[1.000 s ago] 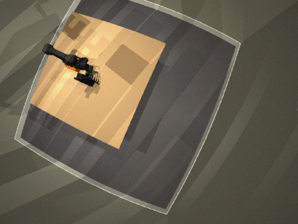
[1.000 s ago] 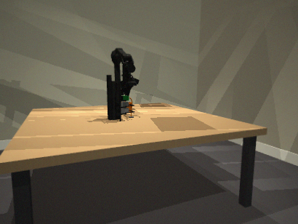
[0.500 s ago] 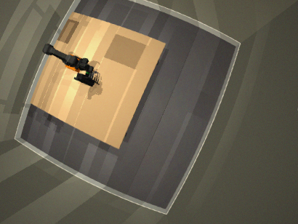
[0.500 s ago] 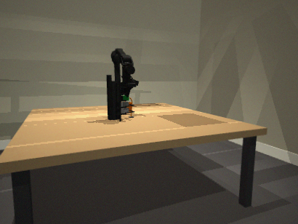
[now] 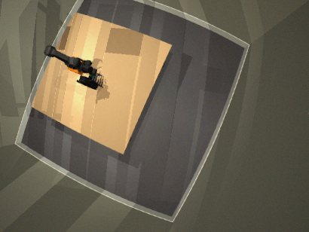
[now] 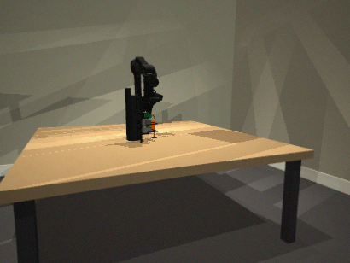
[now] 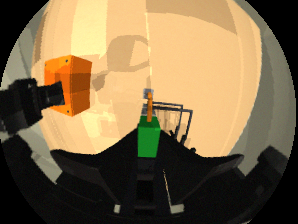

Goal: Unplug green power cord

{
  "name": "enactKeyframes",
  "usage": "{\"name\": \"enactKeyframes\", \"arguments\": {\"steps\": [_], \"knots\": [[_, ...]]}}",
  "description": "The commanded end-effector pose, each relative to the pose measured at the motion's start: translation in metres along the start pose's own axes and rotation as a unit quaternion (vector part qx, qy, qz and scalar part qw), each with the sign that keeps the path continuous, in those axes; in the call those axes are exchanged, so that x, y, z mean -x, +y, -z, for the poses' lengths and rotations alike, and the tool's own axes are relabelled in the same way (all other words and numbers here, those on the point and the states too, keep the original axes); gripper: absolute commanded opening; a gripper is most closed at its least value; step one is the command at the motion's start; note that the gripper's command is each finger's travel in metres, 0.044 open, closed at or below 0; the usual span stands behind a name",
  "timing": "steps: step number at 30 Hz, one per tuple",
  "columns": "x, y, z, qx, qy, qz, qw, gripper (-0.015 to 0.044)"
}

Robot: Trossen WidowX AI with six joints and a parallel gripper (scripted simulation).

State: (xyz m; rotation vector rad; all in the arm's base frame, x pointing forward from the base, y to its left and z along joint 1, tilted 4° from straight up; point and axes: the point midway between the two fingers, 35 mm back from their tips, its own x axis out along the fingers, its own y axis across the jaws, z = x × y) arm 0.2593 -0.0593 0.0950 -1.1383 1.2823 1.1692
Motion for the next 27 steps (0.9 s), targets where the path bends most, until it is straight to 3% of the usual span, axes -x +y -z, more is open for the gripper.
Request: {"name": "enactKeyframes", "arguments": {"steps": [1, 27], "knots": [[0.0, -0.001, -0.007, 0.0, -0.002, 0.0, 1.0, 0.0], [0.0, -0.001, -0.05, 0.001, -0.004, 0.001, 1.0, 0.0]]}}
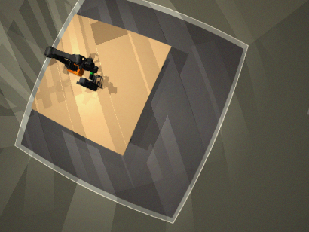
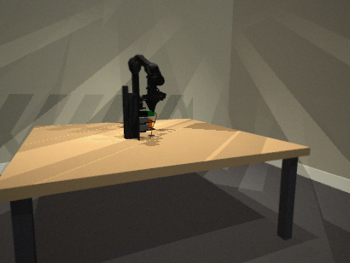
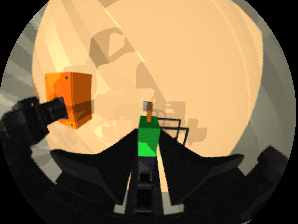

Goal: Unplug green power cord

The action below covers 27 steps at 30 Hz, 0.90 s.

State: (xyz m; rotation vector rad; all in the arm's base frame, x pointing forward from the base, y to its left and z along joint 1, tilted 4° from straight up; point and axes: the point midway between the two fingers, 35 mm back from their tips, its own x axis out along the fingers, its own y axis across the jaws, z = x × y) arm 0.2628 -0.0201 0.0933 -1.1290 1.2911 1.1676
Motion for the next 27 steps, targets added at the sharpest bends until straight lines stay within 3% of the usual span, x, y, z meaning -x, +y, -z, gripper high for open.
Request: {"name": "enactKeyframes", "arguments": {"steps": [1, 13, 17, 22, 27], "knots": [[0.001, 0.0, -0.009, 0.006, -0.004, 0.004, 1.0, 0.0026], [0.0, 0.0, 0.0, 0.006, -0.002, 0.004, 1.0, 0.0341], [0.004, -0.001, -0.018, 0.006, -0.004, 0.004, 1.0, 0.044], [0.012, 0.001, -0.059, 0.006, -0.006, 0.004, 1.0, 0.044], [0.013, 0.001, -0.06, 0.006, -0.006, 0.004, 1.0, 0.044]]}}
